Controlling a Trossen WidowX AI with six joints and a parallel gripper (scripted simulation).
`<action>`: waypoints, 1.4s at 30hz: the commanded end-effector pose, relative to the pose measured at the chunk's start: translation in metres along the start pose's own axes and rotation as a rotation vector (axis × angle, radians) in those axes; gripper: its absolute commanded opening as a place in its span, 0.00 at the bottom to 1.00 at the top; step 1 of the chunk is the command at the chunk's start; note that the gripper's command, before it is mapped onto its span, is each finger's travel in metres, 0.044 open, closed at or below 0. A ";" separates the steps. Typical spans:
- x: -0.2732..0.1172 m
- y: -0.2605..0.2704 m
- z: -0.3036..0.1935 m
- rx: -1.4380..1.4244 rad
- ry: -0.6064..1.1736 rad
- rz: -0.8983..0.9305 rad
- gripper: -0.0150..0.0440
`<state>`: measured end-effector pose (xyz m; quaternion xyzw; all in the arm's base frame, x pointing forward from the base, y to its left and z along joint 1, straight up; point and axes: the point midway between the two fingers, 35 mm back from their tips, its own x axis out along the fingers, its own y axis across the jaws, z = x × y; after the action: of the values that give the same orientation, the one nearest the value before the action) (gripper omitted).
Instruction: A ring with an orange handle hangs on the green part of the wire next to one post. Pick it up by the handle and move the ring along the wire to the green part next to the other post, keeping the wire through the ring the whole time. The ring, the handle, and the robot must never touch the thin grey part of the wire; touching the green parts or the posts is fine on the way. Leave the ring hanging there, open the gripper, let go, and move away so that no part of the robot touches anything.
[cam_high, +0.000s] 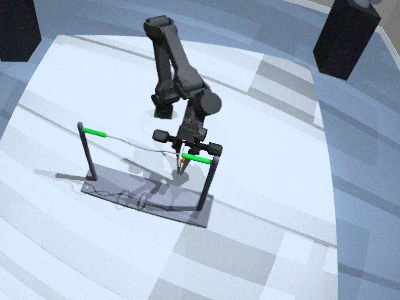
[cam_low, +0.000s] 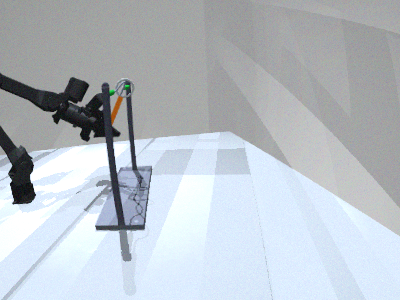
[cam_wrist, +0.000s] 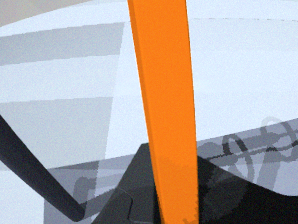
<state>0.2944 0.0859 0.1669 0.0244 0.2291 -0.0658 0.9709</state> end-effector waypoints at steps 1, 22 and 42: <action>0.000 0.004 0.000 -0.007 -0.001 -0.004 0.00; 0.001 0.022 -0.001 -0.007 -0.005 -0.005 0.00; 0.008 0.022 -0.015 -0.007 -0.005 -0.005 0.00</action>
<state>0.2979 0.1085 0.1509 0.0172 0.2277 -0.0658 0.9713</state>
